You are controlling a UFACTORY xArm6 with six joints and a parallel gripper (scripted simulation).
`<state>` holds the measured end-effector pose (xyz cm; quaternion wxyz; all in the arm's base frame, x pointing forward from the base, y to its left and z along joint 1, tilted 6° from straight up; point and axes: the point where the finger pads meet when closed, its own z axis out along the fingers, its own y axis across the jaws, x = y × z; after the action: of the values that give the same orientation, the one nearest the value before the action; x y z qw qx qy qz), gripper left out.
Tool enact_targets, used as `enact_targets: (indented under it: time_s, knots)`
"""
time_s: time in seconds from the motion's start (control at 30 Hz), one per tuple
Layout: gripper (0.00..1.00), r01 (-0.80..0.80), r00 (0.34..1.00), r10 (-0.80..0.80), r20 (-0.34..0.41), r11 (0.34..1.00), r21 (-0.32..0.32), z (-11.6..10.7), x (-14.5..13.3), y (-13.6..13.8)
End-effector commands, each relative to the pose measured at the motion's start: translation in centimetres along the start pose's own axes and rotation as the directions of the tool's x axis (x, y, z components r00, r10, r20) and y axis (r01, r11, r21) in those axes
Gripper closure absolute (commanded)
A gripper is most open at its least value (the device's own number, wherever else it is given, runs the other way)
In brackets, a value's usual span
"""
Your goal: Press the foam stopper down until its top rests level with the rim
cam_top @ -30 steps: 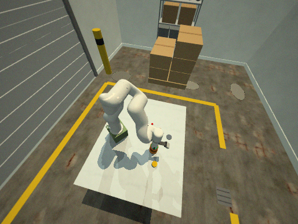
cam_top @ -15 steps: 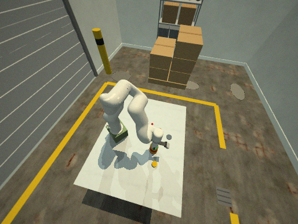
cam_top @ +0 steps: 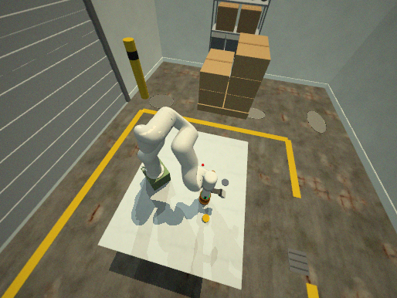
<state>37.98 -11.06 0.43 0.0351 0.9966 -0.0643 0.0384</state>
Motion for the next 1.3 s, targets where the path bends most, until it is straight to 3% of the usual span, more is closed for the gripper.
enact_targets:
  time_s: [0.0, 1.27]
  knots:
    - [1.0, 0.0, 1.0, 0.0, -0.004, 1.0, -0.001, 0.1, 0.1, 0.0]
    - [1.0, 0.0, 1.0, 0.0, -0.004, 1.0, -0.001, 1.5, 0.2, 0.0]
